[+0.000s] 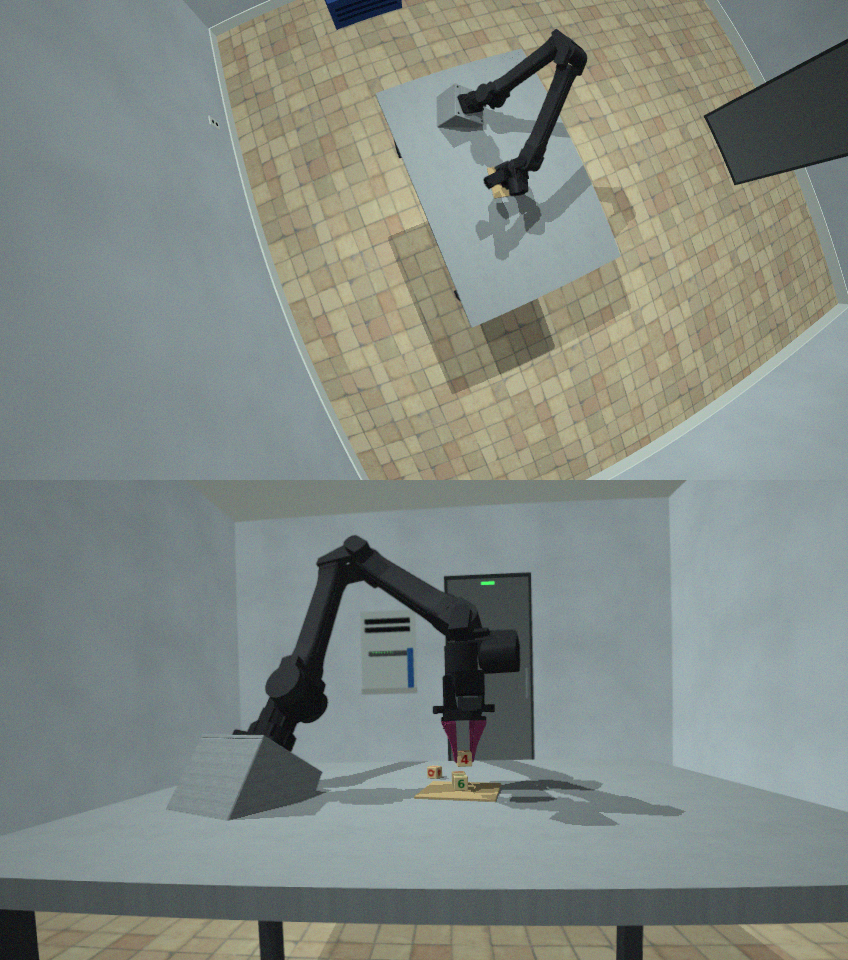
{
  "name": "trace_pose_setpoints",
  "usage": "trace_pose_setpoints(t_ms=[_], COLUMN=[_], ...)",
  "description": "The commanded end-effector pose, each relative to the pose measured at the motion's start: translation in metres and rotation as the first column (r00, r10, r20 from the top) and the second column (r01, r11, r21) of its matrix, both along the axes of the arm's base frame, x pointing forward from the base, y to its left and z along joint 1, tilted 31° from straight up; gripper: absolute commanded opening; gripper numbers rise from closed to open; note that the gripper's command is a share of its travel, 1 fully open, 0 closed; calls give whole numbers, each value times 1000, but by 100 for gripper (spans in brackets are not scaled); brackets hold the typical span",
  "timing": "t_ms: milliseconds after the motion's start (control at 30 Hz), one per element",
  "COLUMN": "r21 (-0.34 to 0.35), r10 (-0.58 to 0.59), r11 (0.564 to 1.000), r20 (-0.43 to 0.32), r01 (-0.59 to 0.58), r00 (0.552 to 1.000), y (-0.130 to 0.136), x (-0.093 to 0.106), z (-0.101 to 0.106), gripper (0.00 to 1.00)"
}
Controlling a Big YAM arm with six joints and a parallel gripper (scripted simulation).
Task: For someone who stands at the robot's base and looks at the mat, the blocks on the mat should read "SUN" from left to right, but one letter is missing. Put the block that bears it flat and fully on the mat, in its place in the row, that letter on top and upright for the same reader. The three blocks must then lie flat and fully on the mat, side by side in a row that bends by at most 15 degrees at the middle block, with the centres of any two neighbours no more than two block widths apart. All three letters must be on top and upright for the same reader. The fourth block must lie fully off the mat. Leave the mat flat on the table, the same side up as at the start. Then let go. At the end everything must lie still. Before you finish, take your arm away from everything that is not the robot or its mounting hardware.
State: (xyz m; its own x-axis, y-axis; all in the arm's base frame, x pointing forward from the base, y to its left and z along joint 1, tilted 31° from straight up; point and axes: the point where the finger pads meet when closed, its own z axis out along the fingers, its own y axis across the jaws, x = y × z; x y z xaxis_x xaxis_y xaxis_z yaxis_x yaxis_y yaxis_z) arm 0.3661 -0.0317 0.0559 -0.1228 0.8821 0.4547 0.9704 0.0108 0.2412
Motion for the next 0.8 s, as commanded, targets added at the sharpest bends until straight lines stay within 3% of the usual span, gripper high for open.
trace_pose_setpoints(t_ms=[0, 267, 767], r21=[1, 2, 4], r10=[-10, -10, -10], r11=[1000, 1000, 1000], r20=[-15, -16, -23], r01=[10, 10, 10], r00=[1000, 1000, 1000], y=[12, 26, 29], x=[5, 10, 10], z=[-18, -42, -46], gripper=[20, 20, 20])
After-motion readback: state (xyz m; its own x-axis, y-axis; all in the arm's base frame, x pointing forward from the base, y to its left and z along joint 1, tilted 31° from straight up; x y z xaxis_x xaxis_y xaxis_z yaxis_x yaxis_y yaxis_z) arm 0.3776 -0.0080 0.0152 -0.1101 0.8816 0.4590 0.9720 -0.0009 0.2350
